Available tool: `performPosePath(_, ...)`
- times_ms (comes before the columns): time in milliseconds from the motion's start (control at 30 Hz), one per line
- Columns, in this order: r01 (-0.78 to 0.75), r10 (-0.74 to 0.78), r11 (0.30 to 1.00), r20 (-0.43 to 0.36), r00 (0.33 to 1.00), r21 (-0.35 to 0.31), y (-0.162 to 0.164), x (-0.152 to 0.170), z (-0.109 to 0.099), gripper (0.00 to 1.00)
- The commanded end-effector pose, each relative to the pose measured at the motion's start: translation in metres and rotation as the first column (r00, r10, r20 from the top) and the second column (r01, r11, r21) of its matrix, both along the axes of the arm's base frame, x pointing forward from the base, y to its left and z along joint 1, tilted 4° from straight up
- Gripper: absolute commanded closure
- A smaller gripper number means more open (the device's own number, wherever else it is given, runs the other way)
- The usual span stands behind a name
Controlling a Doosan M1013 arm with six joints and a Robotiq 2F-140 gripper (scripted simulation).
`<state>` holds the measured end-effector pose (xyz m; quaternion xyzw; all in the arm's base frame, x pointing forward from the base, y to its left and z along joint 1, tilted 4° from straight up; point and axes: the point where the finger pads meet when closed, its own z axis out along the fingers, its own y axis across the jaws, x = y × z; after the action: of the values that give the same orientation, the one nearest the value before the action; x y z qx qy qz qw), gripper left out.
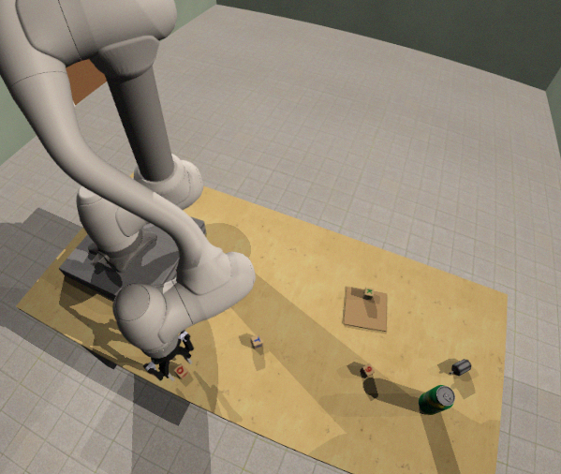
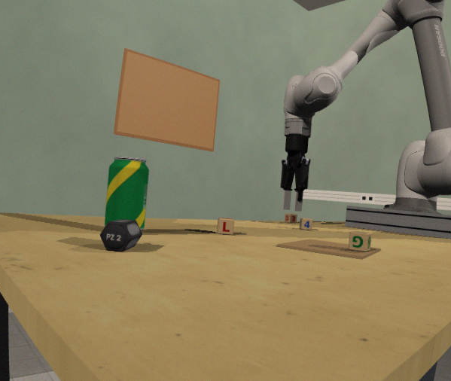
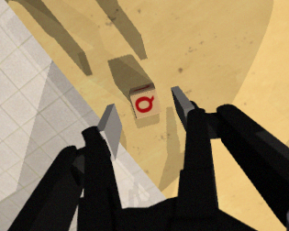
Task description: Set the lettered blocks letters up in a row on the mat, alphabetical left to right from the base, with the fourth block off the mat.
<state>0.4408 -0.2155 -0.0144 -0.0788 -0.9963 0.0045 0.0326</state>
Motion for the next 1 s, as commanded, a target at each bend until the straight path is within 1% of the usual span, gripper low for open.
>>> performPosePath(0,-0.003,0.003,1.000,0.000,1.000,-0.002,-0.002,-0.003,-0.002,0.54)
performPosePath(367,-0.003,0.003,1.000,-0.003,1.000,-0.001,-0.001,-0.004,-0.007,0.54)
performPosePath(800,0.002,-0.002,1.000,-0.003,1.000,-0.002,-0.002,-0.006,-0.033,0.54)
performPosePath(967,0.003,-0.003,1.000,-0.002,1.000,-0.001,-0.001,-0.006,-0.037,0.54)
